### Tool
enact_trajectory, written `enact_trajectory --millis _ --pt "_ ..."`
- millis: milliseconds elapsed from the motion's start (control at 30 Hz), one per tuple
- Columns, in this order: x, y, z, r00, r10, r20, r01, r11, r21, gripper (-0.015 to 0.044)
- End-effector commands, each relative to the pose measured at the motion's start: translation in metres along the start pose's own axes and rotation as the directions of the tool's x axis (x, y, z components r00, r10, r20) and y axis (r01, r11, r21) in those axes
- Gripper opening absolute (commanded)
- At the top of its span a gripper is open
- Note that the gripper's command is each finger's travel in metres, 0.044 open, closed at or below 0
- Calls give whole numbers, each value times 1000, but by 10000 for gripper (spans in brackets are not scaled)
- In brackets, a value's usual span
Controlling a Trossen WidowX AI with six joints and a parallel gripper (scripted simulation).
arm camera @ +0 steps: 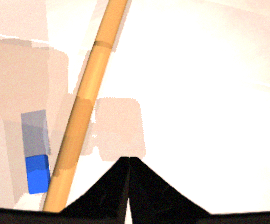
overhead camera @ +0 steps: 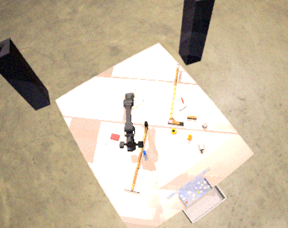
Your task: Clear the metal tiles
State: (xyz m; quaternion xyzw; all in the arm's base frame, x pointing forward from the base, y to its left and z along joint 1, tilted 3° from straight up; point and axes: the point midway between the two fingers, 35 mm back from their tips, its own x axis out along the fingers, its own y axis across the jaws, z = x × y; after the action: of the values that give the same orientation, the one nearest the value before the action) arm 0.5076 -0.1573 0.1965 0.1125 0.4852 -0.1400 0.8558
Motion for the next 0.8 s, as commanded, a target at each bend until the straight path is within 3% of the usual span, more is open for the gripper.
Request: enact_trajectory --millis 0,767 --pt "12 0 -4 1000 5 -8 -5 1000 -10 0" --pt "59 0 -23 1000 8 -20 -8 999 -37 0"
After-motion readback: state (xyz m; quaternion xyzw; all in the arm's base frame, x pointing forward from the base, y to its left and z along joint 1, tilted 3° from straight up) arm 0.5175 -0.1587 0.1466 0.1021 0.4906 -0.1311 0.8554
